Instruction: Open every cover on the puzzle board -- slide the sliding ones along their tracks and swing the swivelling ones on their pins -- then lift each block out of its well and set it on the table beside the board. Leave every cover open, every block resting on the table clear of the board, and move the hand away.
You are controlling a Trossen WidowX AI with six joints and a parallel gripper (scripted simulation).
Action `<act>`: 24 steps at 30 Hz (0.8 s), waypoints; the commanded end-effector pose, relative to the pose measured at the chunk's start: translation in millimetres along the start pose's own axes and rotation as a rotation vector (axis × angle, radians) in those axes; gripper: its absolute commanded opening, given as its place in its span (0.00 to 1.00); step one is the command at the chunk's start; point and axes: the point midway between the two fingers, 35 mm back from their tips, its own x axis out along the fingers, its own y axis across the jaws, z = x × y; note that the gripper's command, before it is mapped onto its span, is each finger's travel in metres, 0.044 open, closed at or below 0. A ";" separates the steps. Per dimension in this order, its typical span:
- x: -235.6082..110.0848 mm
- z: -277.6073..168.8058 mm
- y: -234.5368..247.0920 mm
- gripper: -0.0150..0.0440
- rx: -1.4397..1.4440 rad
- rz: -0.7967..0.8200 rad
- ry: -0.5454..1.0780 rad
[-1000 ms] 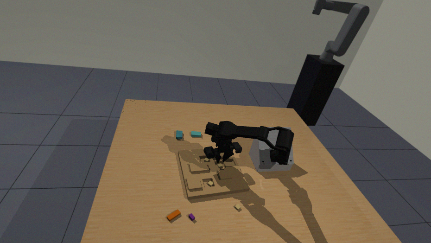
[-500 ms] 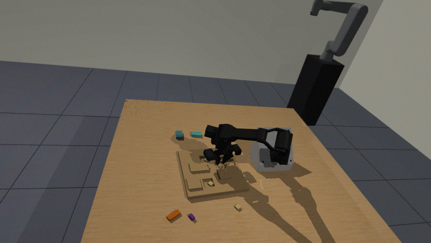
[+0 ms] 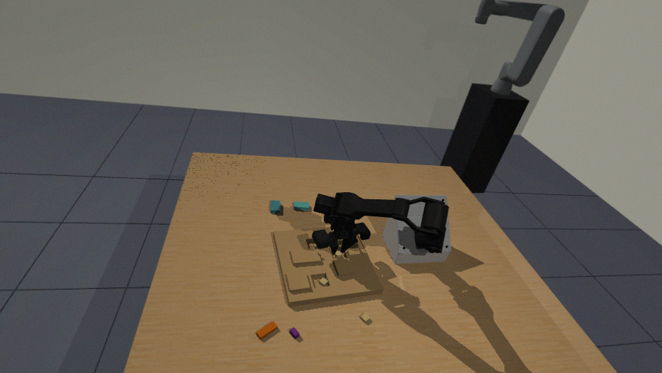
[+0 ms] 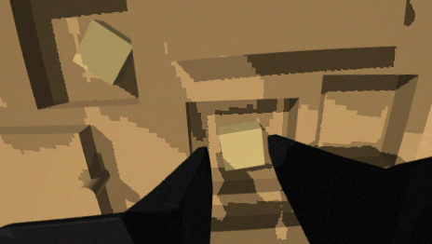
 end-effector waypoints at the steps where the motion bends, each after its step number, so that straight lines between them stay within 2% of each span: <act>1: 4.6 -1.2 -1.1 0.50 0.008 -0.002 0.007; 6: 6.0 -1.2 -1.2 0.50 0.008 -0.002 0.007; 16: 4.4 -0.4 -0.4 0.39 0.000 -0.002 0.001; 24: -1.3 -0.1 -0.3 0.39 0.001 -0.002 0.001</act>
